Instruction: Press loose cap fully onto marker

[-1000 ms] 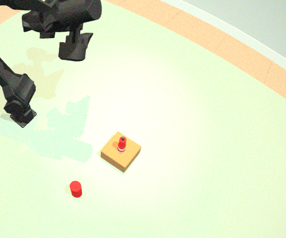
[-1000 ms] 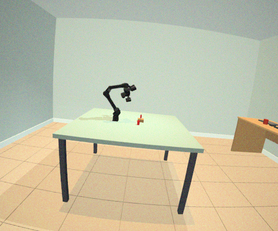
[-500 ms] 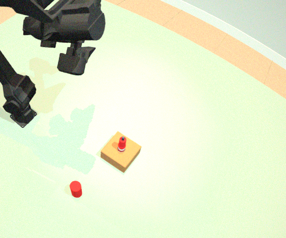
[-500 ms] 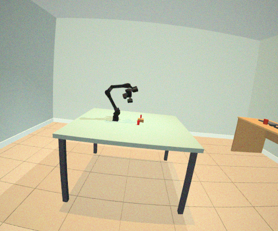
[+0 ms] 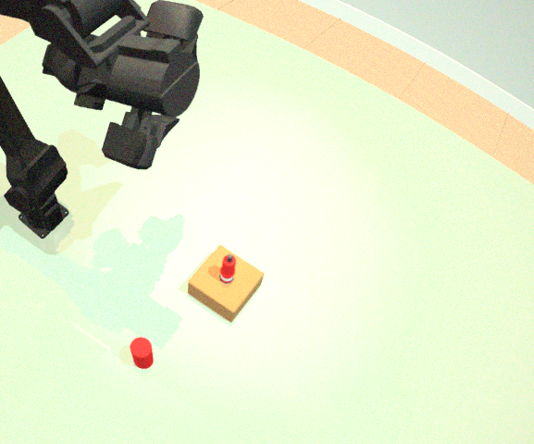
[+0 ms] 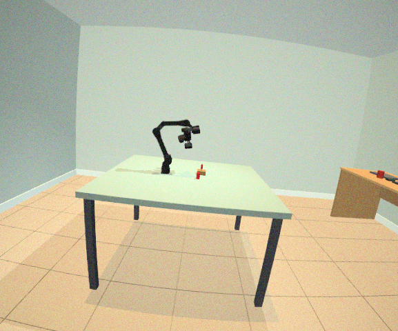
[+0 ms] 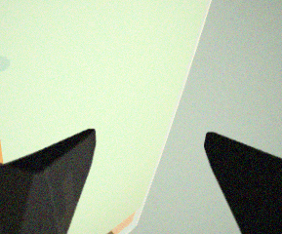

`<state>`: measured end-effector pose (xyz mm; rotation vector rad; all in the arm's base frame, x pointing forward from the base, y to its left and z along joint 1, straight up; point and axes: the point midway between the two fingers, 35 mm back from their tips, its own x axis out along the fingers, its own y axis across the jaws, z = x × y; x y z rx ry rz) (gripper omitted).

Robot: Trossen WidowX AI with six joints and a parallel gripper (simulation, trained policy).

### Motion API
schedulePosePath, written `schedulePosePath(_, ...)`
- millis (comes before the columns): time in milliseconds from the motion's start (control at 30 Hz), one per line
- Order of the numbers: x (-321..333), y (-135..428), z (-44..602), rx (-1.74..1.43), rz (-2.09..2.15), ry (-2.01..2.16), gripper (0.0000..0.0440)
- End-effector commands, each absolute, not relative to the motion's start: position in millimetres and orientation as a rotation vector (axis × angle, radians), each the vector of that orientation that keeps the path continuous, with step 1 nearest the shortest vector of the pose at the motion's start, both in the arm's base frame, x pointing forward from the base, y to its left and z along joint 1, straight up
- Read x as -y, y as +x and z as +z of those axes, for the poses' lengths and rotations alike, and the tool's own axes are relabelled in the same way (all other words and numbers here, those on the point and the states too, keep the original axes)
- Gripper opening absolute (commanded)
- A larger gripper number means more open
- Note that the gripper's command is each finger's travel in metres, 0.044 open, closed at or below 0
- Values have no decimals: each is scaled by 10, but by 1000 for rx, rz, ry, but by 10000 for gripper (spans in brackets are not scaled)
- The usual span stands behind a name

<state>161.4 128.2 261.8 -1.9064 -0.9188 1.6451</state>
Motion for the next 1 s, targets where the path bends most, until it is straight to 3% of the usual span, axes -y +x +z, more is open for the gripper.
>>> schedulePosePath(0, -1222, 1685, 2587, 886, 1659, -1916, 323)
schedulePosePath(967, -607, 2119, 2343, 476, 1750, -1869, 322)
